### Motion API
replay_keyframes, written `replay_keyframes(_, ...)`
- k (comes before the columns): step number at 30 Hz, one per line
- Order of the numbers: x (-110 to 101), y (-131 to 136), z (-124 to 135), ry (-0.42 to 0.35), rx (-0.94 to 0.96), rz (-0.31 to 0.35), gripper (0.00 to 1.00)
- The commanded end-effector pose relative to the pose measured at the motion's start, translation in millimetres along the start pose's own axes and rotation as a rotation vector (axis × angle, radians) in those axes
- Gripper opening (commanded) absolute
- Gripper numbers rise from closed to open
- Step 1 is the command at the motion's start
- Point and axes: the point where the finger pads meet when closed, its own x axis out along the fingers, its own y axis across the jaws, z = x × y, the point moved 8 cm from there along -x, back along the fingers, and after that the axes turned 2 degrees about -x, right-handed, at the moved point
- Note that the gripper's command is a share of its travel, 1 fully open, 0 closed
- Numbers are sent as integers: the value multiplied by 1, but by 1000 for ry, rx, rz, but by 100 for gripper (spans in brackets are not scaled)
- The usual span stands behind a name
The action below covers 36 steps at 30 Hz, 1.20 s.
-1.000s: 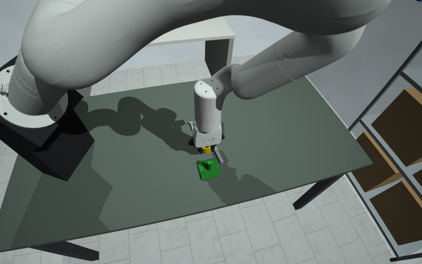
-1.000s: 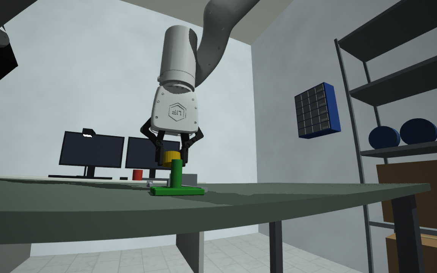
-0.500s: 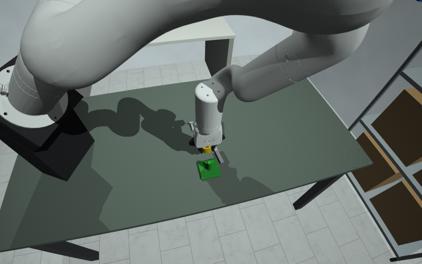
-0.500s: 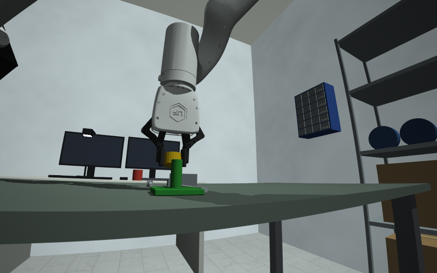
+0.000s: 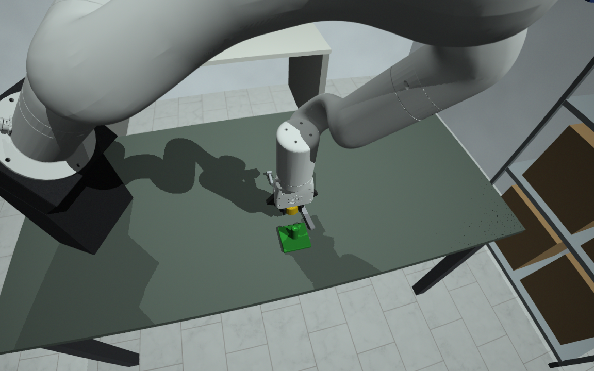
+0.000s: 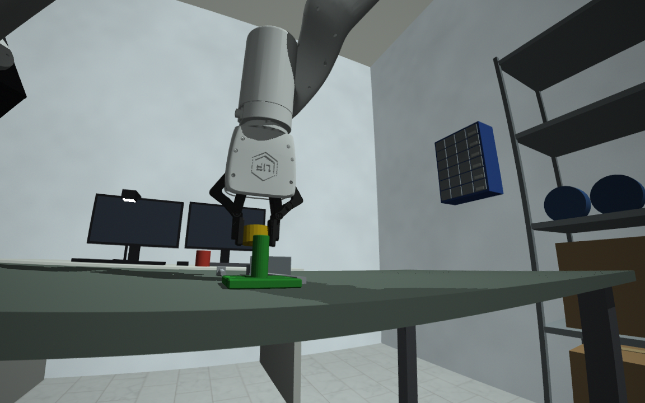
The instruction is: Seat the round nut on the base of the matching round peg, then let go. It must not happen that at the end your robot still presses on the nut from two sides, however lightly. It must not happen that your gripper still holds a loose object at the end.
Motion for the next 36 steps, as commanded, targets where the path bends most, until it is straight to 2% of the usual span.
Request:
replay_keyframes(1,0,0,1,20,0,1,0)
replay_keyframes(22,-3,-2,8,100,-4,-7,0)
replay_keyframes(36,-4,-3,11,126,-7,-14,0)
